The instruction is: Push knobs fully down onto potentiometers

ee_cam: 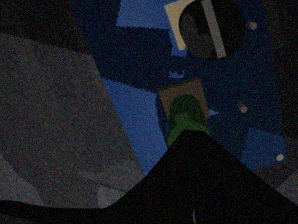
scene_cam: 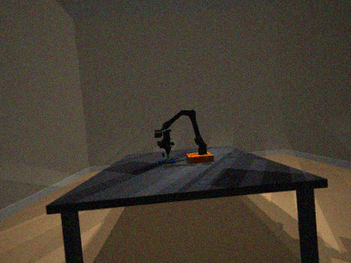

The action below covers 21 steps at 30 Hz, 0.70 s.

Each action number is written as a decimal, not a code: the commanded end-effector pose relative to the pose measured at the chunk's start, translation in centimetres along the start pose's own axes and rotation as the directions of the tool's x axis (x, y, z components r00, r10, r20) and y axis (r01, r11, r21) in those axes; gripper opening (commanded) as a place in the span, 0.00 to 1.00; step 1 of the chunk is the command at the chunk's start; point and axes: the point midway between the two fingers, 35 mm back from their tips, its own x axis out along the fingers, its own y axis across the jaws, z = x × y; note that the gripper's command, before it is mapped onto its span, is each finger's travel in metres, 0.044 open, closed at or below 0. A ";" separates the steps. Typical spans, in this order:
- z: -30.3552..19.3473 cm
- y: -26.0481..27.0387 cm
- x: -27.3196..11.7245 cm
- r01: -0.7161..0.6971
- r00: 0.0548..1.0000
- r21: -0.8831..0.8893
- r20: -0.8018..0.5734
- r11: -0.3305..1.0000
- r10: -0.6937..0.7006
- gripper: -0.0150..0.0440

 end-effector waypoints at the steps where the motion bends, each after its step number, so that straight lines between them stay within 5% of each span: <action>1: 0.0 0.1 0.7 -0.001 1.000 -0.002 -0.010 1.000 0.001 0.25; 21: 0.0 0.1 0.1 -0.001 1.000 -0.002 -0.010 1.000 0.001 0.25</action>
